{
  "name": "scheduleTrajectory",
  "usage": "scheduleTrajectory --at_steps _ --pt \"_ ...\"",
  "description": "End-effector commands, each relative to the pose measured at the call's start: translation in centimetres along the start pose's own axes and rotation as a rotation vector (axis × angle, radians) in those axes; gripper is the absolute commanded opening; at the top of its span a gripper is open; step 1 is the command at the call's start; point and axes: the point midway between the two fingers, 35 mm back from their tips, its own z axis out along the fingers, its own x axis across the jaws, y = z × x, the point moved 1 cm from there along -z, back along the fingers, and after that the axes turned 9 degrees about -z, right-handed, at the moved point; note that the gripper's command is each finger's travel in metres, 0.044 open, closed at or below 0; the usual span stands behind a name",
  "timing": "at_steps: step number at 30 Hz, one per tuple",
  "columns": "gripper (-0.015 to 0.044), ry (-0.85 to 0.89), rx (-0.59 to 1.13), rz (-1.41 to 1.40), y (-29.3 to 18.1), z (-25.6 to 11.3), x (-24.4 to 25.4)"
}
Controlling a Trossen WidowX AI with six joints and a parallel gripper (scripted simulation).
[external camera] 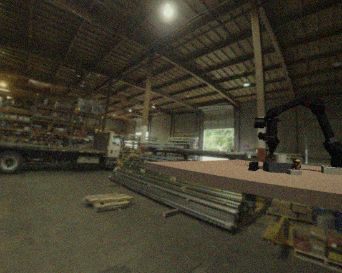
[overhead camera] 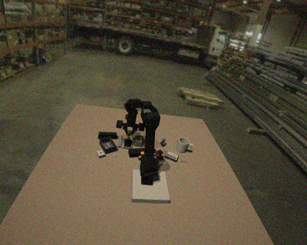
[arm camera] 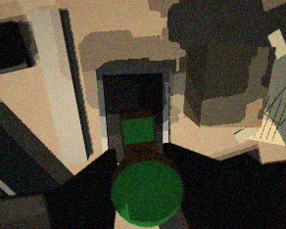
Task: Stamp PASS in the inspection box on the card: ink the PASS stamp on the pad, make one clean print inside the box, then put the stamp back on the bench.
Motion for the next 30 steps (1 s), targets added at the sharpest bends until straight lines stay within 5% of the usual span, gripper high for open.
scheduleTrajectory --at_steps 1,30 --pt "0.0 0.001 0.011 -0.006 -0.1 0.6 0.0" --pt "0.0 0.001 0.01 -0.003 -0.1 2.5 0.0"
